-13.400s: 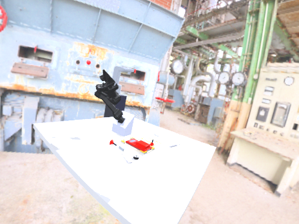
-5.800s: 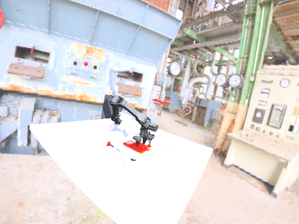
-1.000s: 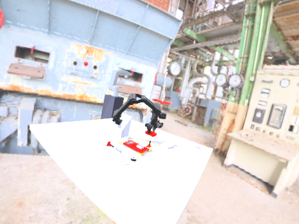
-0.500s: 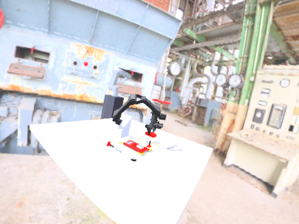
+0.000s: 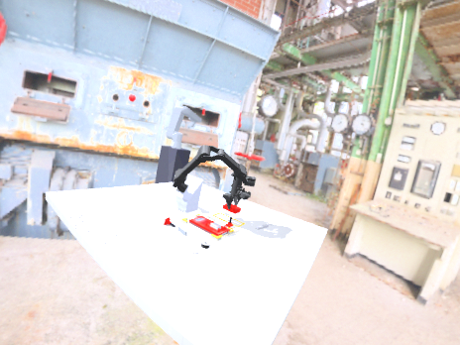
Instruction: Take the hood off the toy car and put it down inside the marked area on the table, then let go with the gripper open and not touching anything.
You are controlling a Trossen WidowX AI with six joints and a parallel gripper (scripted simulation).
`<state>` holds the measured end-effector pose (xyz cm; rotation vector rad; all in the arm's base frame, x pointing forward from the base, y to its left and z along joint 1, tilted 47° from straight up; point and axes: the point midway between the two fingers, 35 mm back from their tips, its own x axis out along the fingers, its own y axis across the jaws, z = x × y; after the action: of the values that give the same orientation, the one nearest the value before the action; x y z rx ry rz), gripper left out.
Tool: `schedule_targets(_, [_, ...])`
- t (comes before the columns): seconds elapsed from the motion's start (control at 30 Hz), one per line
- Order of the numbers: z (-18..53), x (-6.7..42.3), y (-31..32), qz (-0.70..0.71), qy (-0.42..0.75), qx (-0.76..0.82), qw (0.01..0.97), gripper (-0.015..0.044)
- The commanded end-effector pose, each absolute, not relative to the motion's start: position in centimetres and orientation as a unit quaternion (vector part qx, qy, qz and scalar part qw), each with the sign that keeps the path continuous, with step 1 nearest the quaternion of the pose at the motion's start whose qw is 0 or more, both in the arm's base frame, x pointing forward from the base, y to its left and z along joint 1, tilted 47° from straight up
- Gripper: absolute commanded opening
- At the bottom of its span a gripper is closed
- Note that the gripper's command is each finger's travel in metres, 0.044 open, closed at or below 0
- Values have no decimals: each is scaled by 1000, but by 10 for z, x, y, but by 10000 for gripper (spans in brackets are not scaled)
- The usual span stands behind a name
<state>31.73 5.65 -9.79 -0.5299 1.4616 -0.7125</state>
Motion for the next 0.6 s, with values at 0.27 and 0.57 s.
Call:
schedule_targets(0.27, [-103,316,50,-314,646,-237,654,0])
schedule_targets(0.57, [-107,316,46,-314,646,-237,654,0])
